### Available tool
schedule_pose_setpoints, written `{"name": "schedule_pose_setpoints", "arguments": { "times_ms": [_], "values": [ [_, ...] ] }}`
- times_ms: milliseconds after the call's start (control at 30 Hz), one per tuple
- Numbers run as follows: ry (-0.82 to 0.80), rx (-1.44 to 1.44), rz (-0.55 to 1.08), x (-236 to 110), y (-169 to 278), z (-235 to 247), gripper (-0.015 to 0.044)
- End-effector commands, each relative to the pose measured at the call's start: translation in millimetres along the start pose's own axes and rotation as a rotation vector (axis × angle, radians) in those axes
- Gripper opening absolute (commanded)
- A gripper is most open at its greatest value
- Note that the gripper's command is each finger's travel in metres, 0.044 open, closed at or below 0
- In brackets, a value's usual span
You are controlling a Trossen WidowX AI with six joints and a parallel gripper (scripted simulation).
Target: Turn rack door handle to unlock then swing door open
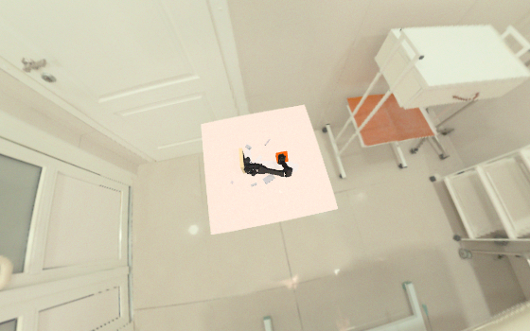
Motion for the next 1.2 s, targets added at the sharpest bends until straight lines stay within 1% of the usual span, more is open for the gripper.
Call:
{"name": "schedule_pose_setpoints", "arguments": {
  "times_ms": [0, 433, 867, 1167],
  "values": [
    [-0.062, 0.032, 0.041, 3, 7, -9, 0.0286],
    [-0.302, 0.204, 0.144, 6, 37, -38, 0.0286],
    [-0.532, 0.427, 0.146, -1, 64, -67, 0.0286],
    [-0.564, 0.460, 0.158, 3, 66, -68, 0.0286]
  ]
}}
Point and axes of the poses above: the point midway between the two fingers, 35 mm back from their tips, its own x axis out along the fingers, its own z axis across the jaws, y = z × x, the point moved 5 cm from there along -x, back along the fingers, and after that the axes turned 15 degrees about -x, right-handed, at the moved point
